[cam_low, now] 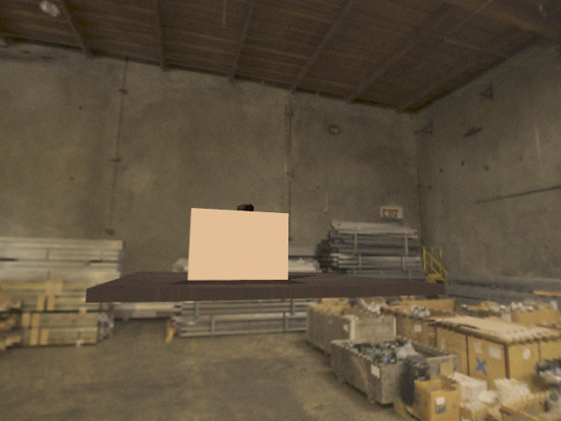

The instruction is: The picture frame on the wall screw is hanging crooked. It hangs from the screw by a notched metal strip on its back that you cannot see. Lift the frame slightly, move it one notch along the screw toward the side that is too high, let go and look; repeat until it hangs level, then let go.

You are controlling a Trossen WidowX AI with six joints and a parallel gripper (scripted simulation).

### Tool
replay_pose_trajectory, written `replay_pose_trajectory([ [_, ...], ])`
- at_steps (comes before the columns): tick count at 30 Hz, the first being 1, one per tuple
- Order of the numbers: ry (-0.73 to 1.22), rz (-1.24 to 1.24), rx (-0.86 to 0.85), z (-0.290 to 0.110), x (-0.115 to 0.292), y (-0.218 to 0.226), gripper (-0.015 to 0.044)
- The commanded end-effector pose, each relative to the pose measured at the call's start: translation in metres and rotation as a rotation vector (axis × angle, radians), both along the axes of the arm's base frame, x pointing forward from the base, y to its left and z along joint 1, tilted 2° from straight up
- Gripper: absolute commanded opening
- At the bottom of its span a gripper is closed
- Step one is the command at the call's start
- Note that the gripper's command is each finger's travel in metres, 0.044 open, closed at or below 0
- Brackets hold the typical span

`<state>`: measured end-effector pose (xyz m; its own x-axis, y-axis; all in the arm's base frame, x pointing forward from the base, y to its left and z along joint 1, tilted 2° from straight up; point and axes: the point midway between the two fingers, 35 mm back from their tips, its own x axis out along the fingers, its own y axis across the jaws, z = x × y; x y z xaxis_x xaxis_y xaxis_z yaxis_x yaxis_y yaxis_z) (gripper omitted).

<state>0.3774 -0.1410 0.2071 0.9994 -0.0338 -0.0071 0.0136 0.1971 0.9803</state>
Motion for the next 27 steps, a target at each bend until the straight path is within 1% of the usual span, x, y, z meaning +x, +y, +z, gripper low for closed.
replay_pose_trajectory([
  [1, -0.005, 0.003, 0.002, 0.0004, 0.0000, 0.0003, 0.0000],
  [27, -0.004, -0.002, -0.003, -0.0042, 0.0001, -0.0019, 0.0000],
])
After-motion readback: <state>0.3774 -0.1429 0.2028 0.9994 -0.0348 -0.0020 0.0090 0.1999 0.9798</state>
